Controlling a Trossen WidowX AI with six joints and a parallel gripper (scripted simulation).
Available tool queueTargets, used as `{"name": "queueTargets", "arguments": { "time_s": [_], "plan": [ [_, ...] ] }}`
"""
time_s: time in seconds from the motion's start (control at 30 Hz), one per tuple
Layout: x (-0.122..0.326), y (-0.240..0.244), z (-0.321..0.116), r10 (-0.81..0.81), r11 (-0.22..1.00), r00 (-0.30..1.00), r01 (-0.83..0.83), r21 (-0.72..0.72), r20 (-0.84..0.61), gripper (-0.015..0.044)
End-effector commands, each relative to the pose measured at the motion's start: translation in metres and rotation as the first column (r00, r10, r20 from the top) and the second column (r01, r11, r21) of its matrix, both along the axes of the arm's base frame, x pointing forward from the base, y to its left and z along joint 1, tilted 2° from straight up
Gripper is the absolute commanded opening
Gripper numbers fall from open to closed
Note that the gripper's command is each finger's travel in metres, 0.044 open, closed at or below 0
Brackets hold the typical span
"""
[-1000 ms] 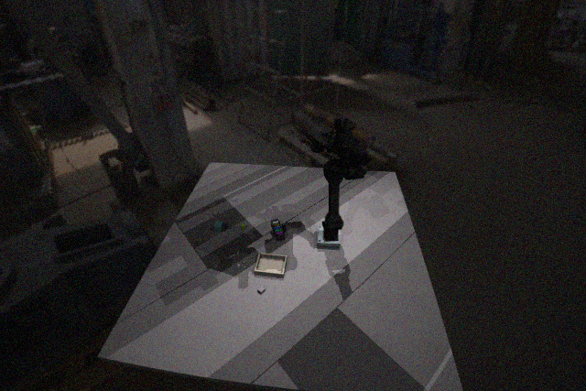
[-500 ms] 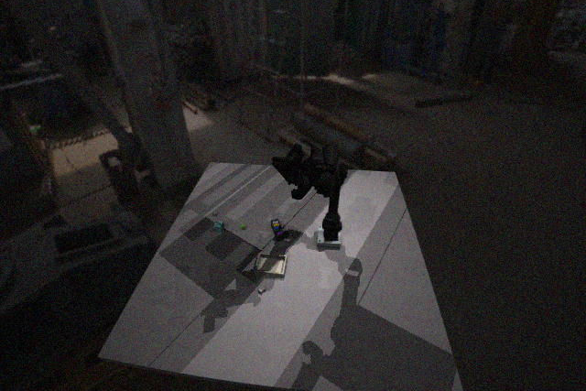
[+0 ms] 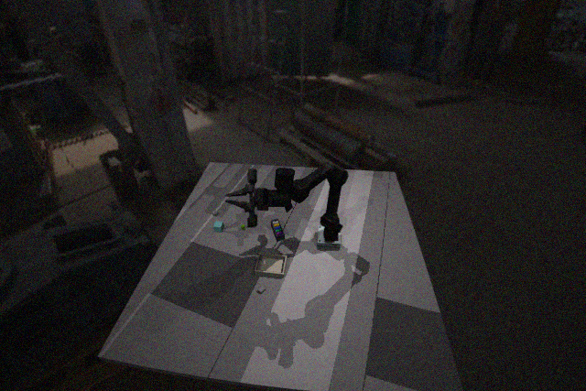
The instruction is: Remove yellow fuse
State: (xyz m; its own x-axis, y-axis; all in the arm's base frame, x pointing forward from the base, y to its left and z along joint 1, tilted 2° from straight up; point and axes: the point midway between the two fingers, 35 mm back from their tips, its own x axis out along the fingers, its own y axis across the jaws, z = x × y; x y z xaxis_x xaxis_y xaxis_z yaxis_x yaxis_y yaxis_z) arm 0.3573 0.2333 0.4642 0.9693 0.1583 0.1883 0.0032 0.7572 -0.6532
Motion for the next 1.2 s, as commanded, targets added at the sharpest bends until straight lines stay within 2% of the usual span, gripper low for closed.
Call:
{"name": "queueTargets", "arguments": {
  "time_s": [0.0, 0.17, 0.33, 0.53, 0.67, 0.83, 1.0, 1.17],
  "plan": [
    [0.036, -0.028, -0.053, -0.062, 0.993, 0.987, 0.046, -0.111, -0.147, 0.0073],
    [0.065, -0.078, -0.121, -0.157, 0.972, 0.925, 0.083, -0.220, -0.346, 0.0073],
    [0.074, -0.138, -0.189, -0.252, 0.953, 0.799, 0.106, -0.284, -0.547, 0.0073],
    [0.055, -0.210, -0.266, -0.326, 0.943, 0.561, 0.137, -0.303, -0.761, 0.0073],
    [0.026, -0.249, -0.311, -0.307, 0.950, 0.367, 0.168, -0.262, -0.878, 0.0073],
    [-0.012, -0.280, -0.347, -0.256, 0.948, 0.153, 0.231, -0.217, -0.955, 0.0073],
    [-0.072, -0.315, -0.383, -0.127, 0.917, -0.148, 0.359, -0.173, -0.981, 0.0073],
    [-0.081, -0.318, -0.387, -0.101, 0.910, -0.188, 0.380, -0.167, -0.977, 0.0073]
  ]
}}
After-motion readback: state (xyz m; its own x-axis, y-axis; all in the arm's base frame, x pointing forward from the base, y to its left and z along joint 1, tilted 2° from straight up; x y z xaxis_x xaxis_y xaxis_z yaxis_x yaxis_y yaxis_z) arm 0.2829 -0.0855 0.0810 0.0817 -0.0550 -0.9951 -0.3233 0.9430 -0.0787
